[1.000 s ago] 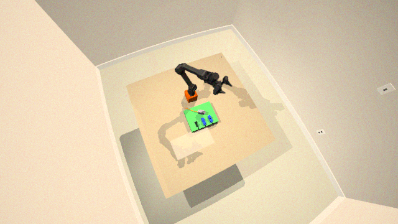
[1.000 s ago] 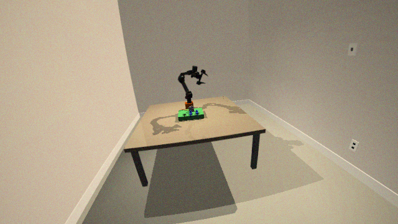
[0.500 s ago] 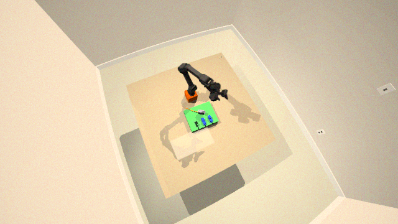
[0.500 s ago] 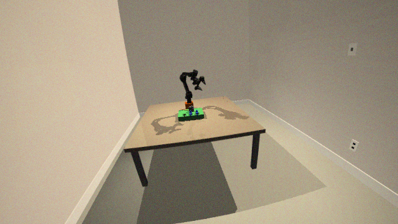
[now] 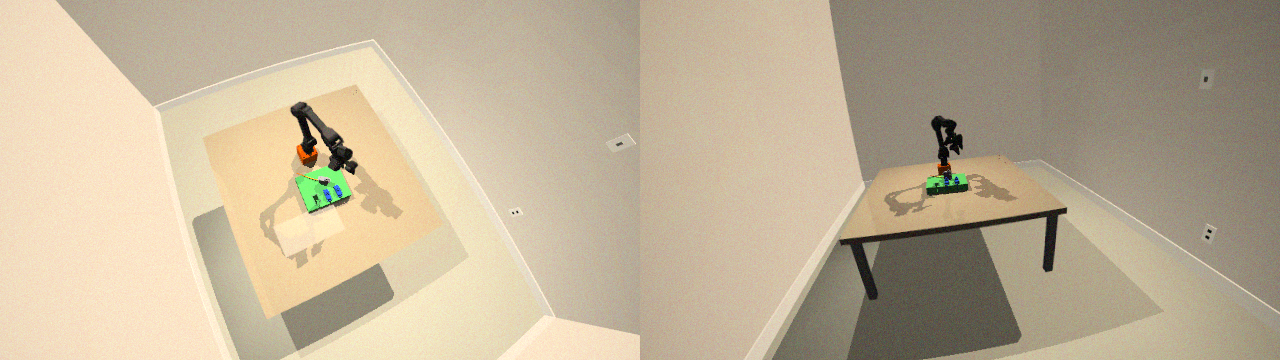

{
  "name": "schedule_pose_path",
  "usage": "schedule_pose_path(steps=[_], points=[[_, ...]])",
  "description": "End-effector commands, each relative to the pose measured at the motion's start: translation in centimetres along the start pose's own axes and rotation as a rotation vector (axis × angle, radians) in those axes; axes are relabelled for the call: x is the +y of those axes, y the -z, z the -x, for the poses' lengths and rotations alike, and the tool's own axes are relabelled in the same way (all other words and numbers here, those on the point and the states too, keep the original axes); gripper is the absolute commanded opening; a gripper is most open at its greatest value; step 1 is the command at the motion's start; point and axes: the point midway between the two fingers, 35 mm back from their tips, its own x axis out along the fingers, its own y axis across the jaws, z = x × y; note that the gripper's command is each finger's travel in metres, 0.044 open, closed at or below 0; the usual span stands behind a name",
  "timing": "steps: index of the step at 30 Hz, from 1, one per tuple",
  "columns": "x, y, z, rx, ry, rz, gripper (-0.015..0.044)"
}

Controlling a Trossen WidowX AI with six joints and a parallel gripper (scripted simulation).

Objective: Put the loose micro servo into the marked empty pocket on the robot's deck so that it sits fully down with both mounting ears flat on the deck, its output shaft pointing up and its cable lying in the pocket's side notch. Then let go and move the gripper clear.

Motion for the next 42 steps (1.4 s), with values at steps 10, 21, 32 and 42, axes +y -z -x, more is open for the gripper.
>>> schedule_pose_path(steps=[10, 21, 32, 42], points=[[-4.7, -4.9, -2.2, -0.161, 0.216, -0.359, 0.044], [-9.0, -8.2, -2.9, -0.313, 0.379, -0.658, 0.044], [-12.6, -10.4, -2.8, -0.457, 0.511, -0.907, 0.044], [-13.8, -10.7, -4.4, -0.457, 0.511, -0.907, 0.044]])
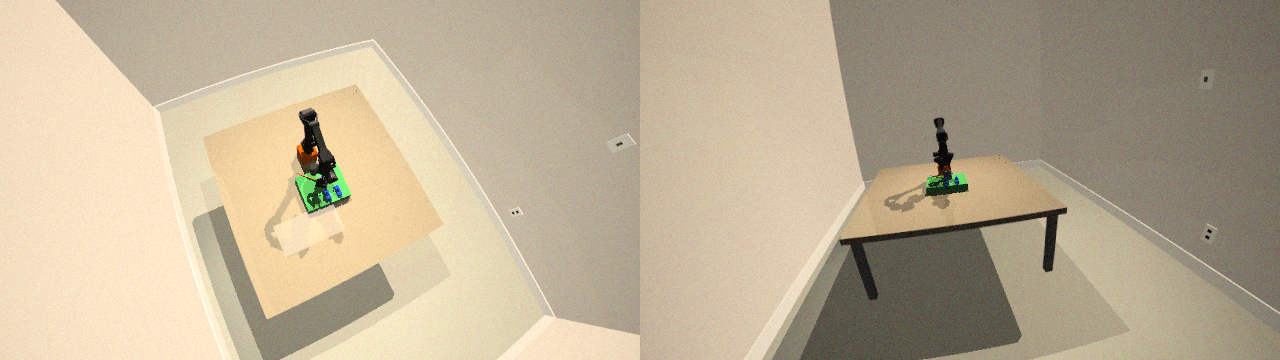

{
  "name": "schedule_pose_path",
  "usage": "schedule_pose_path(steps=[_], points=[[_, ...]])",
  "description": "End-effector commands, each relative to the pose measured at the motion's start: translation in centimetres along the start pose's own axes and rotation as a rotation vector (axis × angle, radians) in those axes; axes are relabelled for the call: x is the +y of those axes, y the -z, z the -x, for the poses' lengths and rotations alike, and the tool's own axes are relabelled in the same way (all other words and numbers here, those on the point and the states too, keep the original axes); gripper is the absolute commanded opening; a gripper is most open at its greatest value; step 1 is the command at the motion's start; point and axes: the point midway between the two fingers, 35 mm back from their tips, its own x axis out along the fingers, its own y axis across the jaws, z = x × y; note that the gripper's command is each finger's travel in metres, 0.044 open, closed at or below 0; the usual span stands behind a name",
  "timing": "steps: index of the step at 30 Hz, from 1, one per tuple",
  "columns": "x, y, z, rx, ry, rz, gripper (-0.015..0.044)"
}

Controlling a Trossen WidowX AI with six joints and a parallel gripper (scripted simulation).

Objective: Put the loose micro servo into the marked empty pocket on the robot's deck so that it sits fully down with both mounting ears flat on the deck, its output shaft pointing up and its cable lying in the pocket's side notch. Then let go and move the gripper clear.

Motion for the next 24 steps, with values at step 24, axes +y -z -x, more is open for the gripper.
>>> schedule_pose_path(steps=[24], points=[[-0.1, -0.2, -3.9, -0.012, 0.007, -0.006, 0.0361]])
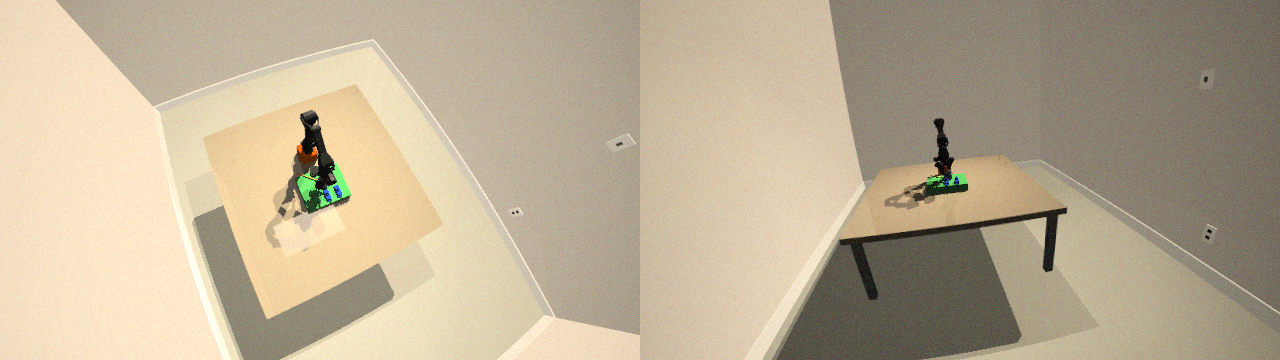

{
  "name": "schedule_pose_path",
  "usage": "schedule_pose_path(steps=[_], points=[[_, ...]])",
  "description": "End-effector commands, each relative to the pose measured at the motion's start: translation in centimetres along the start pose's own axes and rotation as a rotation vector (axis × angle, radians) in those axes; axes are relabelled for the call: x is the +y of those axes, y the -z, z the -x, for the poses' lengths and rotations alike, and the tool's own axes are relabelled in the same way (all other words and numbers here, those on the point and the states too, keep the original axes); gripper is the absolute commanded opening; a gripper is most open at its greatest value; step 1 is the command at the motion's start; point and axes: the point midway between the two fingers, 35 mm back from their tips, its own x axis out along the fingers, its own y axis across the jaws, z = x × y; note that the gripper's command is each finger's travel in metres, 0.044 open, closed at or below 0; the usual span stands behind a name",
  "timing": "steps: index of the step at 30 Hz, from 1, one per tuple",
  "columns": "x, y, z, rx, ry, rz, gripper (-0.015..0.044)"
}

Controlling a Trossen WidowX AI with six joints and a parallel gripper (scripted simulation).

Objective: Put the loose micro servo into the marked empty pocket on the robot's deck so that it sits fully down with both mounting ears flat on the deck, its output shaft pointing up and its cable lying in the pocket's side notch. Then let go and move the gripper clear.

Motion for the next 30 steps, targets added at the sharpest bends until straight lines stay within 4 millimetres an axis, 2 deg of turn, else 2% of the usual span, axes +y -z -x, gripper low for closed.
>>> schedule_pose_path(steps=[1, 9, 15, 18, 24, 30], points=[[0.0, -0.1, -0.2, -0.005, -0.001, -0.003, 0.0335], [0.0, -0.1, -0.2, -0.005, -0.001, -0.003, 0.0125], [0.0, -0.1, -0.2, -0.005, -0.001, -0.003, 0.0085], [0.1, -0.1, 0.3, -0.005, -0.002, -0.003, 0.0006], [-0.5, -0.4, 2.6, -0.006, -0.001, -0.003, 0.0], [-0.7, -0.6, 2.8, -0.006, -0.001, -0.003, 0.0]])
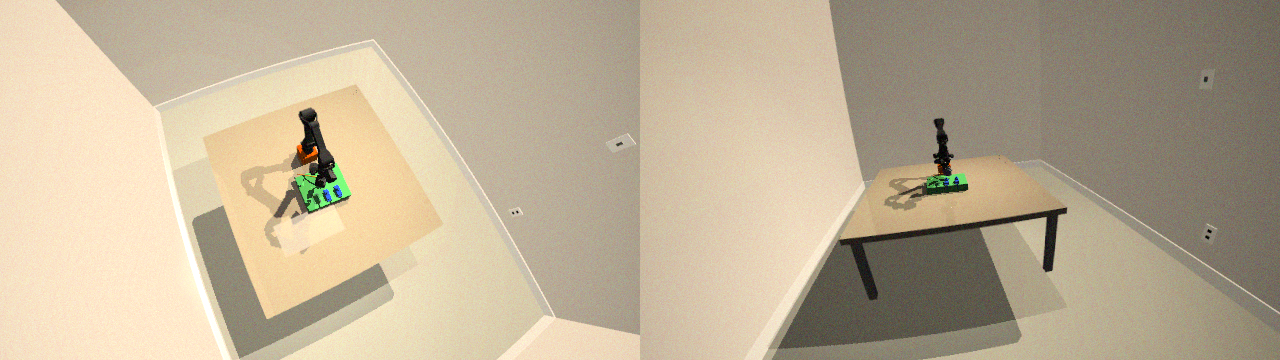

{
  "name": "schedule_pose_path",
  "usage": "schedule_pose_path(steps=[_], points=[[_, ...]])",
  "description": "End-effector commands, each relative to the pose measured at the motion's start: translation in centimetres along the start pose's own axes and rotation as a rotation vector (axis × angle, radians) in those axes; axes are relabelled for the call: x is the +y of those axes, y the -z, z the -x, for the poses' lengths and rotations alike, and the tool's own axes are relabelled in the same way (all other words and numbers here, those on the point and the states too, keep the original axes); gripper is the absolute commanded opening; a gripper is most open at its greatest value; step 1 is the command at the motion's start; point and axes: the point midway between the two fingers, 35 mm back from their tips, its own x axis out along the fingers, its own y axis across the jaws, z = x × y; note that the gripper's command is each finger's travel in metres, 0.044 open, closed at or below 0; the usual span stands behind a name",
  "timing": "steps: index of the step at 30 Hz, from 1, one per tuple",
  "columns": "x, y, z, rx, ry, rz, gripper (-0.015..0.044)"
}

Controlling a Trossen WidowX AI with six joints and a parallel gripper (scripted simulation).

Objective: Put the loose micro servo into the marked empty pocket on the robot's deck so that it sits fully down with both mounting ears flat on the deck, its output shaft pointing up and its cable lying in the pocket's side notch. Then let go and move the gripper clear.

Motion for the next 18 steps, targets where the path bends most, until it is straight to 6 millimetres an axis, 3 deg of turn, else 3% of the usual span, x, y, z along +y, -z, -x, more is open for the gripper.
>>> schedule_pose_path(steps=[1, 14, 18], points=[[-0.1, -0.1, 0.4, 0.002, -0.008, -0.004, 0.0], [1.1, 1.1, 0.4, 0.003, -0.009, -0.004, 0.0], [1.5, 0.6, 0.4, 0.003, -0.009, -0.004, 0.0]])
